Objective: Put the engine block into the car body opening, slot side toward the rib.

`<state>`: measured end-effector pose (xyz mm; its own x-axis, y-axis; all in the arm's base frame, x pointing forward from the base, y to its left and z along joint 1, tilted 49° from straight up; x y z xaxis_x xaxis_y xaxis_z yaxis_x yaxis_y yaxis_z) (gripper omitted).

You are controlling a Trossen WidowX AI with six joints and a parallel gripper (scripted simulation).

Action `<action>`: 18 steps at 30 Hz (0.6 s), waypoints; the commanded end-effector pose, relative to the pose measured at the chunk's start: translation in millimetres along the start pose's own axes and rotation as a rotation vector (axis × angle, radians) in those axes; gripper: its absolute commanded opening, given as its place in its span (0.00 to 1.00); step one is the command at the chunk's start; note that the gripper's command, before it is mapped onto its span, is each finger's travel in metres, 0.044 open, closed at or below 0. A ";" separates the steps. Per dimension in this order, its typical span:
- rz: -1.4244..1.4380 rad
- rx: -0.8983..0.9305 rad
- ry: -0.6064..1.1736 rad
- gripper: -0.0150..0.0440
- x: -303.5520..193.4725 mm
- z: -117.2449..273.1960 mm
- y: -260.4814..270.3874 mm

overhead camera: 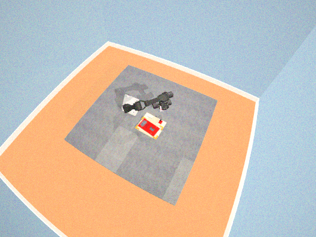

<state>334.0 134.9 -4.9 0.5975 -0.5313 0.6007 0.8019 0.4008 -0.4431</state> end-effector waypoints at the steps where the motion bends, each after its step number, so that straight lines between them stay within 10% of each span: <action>1: -0.007 0.004 0.005 0.25 -0.1 10.8 -0.9; 18: 0.143 0.017 0.015 0.25 42.3 -4.7 -20.2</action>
<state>342.0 109.9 20.3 0.6824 -0.4974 0.5356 0.7309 0.4671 -0.4975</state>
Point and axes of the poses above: the point midway between the two fingers, 35 mm back from their tips, its own z axis back along the fingers, its own y axis across the jaws, x = y × z, the point moved 1 cm from there along z, back along the fingers, and after that the axes turned 3 degrees about -z, right-handed, at the moved point
